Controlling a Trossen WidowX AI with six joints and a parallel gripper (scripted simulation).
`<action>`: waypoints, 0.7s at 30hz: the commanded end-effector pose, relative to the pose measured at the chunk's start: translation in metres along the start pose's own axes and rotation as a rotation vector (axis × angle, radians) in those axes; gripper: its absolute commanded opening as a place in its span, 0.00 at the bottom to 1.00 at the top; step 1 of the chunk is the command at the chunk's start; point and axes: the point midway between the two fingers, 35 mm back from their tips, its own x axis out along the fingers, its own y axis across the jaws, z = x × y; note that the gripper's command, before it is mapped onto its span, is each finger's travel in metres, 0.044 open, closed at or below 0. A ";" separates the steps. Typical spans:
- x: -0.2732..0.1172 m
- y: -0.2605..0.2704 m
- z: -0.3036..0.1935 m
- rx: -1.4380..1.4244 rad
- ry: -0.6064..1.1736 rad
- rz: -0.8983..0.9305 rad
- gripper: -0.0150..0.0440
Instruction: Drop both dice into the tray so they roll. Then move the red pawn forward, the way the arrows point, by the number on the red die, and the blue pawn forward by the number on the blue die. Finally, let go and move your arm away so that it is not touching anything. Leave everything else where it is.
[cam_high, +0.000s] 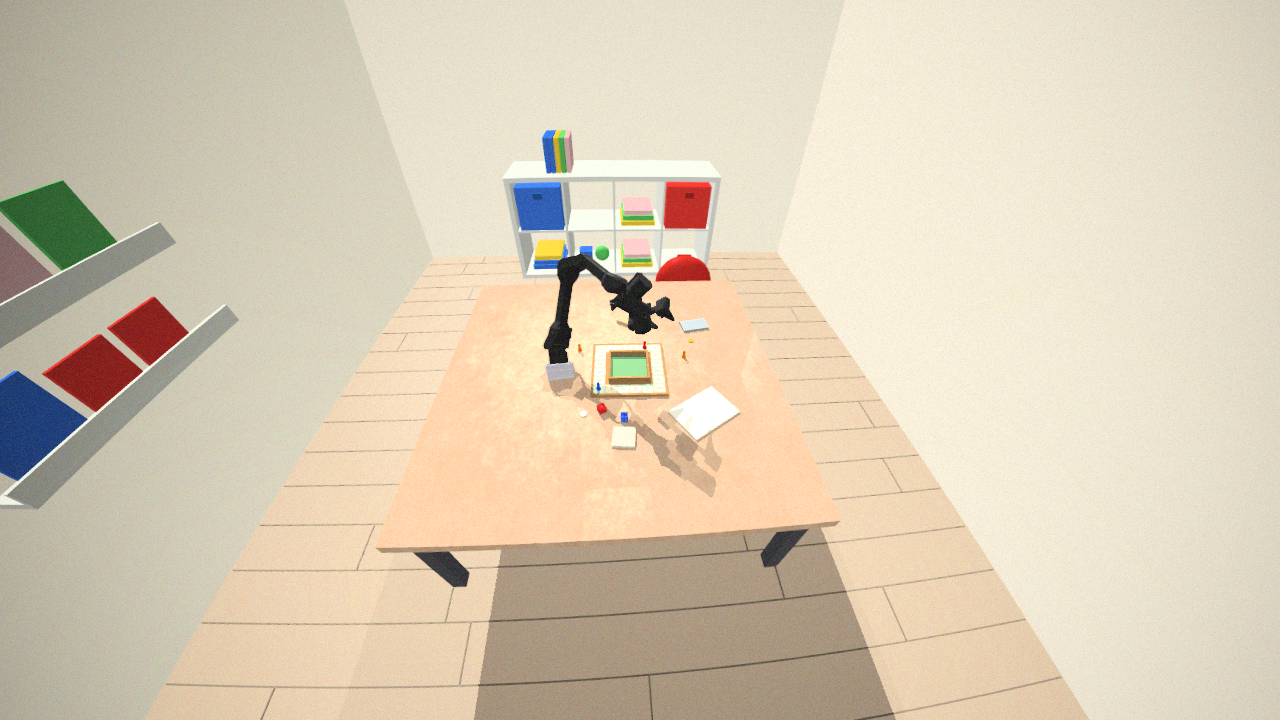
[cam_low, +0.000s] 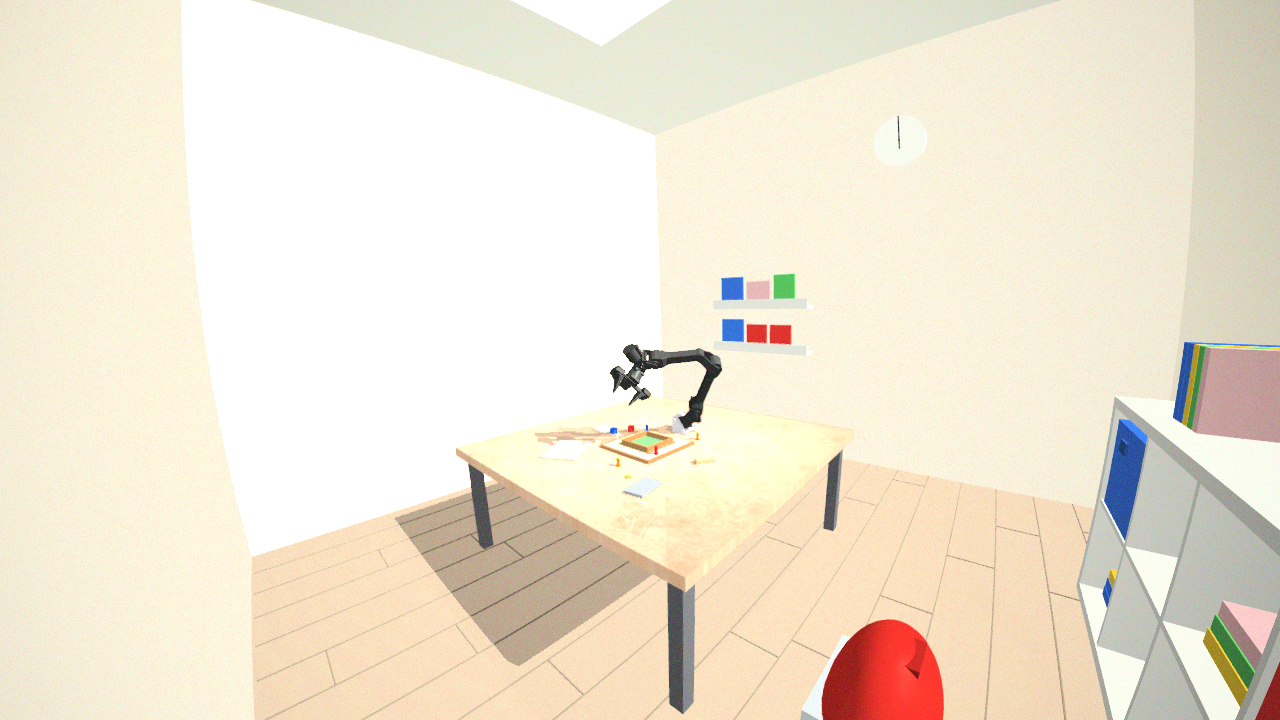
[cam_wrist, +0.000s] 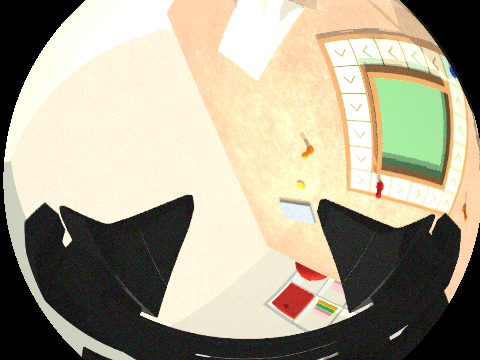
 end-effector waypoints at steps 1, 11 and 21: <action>0.000 0.000 0.002 -0.010 -0.004 0.000 0.89; -0.014 -0.012 0.093 -0.610 -0.223 -0.125 0.72; -0.041 -0.053 0.176 -1.239 -0.223 -0.489 0.72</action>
